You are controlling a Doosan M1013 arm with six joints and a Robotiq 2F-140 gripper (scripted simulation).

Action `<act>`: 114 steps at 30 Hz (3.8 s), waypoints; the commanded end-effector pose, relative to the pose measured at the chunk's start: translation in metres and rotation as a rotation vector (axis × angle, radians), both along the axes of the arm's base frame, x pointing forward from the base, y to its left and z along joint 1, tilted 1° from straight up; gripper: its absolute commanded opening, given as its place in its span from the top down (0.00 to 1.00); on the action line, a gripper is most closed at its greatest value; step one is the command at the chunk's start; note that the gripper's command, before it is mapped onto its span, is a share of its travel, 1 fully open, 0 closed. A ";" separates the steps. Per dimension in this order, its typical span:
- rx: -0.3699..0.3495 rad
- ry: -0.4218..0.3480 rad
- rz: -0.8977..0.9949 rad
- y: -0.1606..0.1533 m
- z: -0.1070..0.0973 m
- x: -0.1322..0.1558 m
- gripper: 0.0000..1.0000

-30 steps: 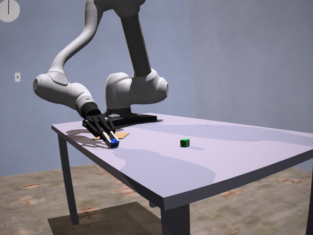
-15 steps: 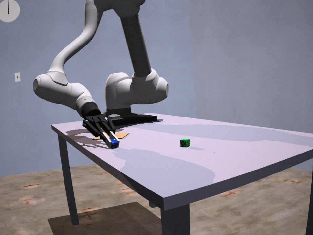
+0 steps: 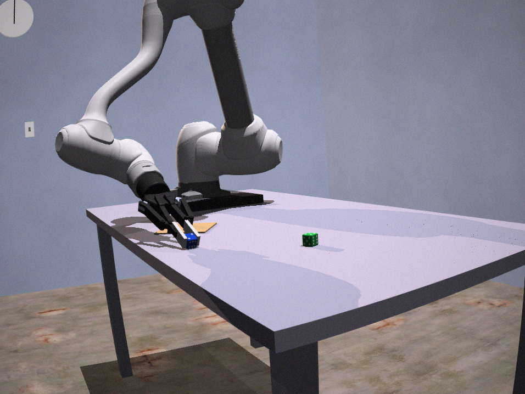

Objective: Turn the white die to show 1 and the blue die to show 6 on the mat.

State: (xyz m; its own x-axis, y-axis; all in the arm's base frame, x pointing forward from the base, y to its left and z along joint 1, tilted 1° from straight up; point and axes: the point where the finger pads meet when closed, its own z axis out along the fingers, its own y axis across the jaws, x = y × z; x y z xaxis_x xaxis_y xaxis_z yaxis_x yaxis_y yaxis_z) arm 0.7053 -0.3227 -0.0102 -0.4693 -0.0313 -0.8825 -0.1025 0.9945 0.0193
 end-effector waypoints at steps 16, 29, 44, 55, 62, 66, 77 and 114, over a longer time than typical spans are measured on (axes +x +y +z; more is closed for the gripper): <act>0.000 0.000 0.000 0.000 0.000 0.000 0.72; 0.000 0.000 0.000 0.000 0.000 0.000 0.68; 0.000 0.000 0.000 0.000 0.000 0.000 0.68; 0.000 0.000 0.000 0.000 0.000 0.000 0.68; 0.000 0.000 0.000 0.000 0.000 0.000 0.68; 0.000 0.000 0.000 0.000 0.000 0.000 0.68; 0.000 0.000 0.000 -0.003 0.012 -0.022 0.68; 0.000 0.000 0.000 -0.006 0.083 -0.044 0.68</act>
State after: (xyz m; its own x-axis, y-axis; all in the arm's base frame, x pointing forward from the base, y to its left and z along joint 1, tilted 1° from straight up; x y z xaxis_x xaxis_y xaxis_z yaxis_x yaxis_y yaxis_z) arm 0.6616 -0.3287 0.0669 -0.4687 -0.0316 -0.8828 -0.1020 0.9946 0.0185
